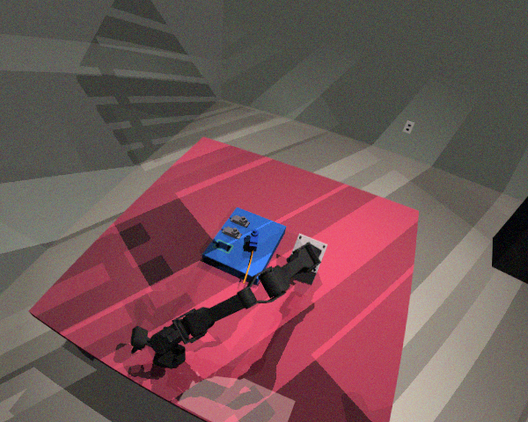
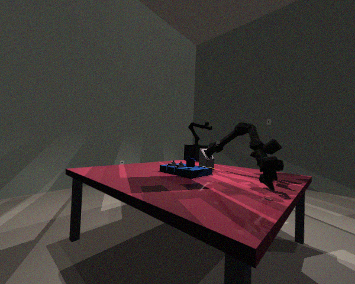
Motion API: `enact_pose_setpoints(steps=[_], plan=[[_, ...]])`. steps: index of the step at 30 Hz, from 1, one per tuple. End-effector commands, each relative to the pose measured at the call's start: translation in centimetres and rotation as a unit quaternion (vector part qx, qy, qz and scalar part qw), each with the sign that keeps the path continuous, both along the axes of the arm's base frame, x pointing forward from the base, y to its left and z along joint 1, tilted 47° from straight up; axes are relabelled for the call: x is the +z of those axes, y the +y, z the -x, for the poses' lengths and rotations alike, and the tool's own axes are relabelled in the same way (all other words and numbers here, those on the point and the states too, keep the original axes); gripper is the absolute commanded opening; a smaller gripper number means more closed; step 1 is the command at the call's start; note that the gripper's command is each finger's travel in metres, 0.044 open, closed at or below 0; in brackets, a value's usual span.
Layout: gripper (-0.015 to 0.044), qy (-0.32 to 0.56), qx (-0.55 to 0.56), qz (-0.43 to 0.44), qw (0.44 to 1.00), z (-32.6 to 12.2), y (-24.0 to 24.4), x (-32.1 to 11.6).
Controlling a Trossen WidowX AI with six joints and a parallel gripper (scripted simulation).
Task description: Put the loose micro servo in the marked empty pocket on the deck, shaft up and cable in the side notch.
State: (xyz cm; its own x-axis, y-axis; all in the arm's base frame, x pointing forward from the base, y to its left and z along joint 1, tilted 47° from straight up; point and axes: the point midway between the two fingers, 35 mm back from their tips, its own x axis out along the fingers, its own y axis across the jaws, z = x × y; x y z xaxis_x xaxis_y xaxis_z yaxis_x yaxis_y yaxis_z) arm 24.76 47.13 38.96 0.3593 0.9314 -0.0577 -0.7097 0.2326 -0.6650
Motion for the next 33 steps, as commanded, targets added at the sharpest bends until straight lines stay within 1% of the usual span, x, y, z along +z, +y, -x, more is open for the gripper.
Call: enact_pose_setpoints(steps=[1,6,11,19,23,26,29,33], plan=[[0.044,-0.006,-0.016,0.046,0.999,-2.4,-1.4,-2.7],[0.044,-0.02,-0.034,0.129,0.991,-6.2,-4.4,-7.3],[0.044,-0.022,-0.045,0.215,0.975,-9.6,-8.6,-12.1],[0.044,0.003,-0.03,0.348,0.937,-13.2,-17.8,-20.5],[0.044,0.032,-0.005,0.404,0.914,-13.6,-23.6,-24.8],[0.044,0.059,0.021,0.434,0.899,-13.0,-28.1,-27.8],[0.044,0.103,0.043,0.441,0.891,-11.6,-31.8,-30.0],[0.044,0.135,0.075,0.443,0.883,-9.4,-36.0,-32.1]])
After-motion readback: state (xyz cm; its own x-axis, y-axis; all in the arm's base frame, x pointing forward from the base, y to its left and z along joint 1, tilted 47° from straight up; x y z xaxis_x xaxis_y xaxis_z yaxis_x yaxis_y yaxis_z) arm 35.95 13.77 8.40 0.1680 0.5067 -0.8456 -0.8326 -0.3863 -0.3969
